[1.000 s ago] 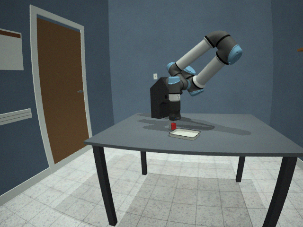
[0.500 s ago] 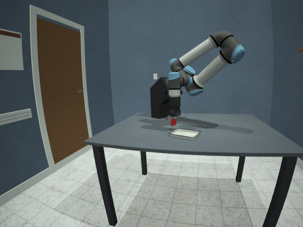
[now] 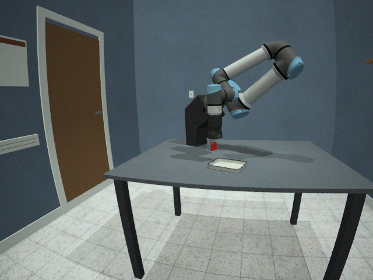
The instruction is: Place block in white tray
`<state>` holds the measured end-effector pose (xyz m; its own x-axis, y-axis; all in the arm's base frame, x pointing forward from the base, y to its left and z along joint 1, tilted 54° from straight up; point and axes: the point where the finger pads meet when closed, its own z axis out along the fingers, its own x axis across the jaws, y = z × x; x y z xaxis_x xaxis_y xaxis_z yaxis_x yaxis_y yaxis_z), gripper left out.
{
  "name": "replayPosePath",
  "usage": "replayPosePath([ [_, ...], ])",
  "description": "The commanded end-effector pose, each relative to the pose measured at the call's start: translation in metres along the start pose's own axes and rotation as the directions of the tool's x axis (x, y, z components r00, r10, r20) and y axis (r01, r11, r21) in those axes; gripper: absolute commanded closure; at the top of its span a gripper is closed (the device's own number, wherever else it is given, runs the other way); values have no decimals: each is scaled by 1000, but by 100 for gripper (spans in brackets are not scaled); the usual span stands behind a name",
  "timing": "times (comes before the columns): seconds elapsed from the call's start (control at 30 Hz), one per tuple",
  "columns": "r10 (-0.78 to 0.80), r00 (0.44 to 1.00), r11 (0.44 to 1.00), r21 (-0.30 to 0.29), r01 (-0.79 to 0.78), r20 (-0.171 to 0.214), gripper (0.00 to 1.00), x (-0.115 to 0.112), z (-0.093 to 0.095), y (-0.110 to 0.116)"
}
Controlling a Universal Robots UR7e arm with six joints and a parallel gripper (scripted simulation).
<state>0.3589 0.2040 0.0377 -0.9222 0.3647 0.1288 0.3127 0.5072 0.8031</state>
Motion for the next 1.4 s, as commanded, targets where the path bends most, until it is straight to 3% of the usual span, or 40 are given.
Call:
replayPosePath([
  [0.0, 0, 1000, 1000, -1, 0, -2, 100, 0, -4, 0],
  [0.8, 0, 1000, 1000, 0, 0, -2, 100, -1, -5, 4],
  [0.93, 0, 1000, 1000, 0, 0, -2, 100, -8, -5, 34],
  [1.13, 0, 1000, 1000, 0, 0, -2, 100, -23, -5, 111],
  [1.2, 0, 1000, 1000, 0, 0, -2, 100, -23, -5, 111],
  [1.37, 0, 1000, 1000, -1, 0, -3, 100, -28, -5, 137],
])
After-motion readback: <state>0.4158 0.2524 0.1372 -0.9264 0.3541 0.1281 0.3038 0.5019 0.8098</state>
